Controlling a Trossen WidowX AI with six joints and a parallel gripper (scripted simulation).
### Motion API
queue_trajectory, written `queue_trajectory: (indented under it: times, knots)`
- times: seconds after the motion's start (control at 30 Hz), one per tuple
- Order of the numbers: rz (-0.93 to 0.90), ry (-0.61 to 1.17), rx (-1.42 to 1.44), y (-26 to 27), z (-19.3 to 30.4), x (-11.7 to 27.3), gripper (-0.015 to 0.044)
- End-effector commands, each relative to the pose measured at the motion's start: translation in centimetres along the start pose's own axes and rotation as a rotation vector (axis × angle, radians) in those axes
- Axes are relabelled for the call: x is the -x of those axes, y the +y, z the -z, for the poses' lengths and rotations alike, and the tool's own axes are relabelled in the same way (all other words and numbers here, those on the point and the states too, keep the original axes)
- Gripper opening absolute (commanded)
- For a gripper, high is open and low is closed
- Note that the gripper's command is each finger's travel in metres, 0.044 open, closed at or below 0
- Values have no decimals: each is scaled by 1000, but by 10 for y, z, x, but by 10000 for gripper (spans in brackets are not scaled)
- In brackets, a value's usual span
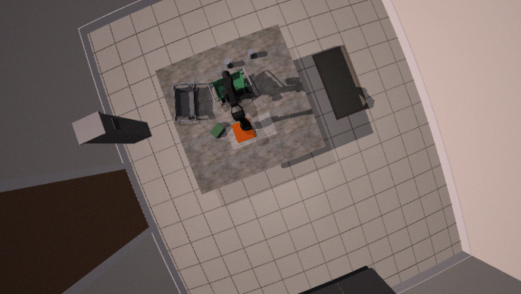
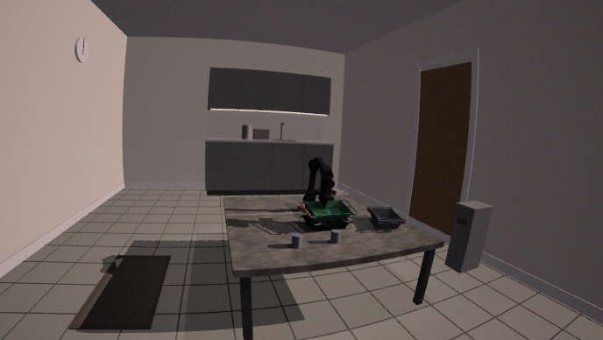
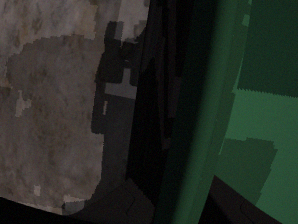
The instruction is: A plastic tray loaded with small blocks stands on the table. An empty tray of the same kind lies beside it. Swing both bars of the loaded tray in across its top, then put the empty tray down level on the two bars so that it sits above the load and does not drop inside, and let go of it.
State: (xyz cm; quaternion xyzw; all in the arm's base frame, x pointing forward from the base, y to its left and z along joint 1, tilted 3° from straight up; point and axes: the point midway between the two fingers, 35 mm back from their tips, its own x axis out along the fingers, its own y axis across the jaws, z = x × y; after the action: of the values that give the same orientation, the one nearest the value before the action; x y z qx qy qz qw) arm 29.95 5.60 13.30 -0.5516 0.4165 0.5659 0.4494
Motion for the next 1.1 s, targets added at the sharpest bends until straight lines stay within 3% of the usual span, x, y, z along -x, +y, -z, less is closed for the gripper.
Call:
queue_trajectory:
  times: [0.0,1.07]
  knots:
    - [-25,3,-2,4,2,-6,0]
    - [-26,3,-2,7,3,-14,0]
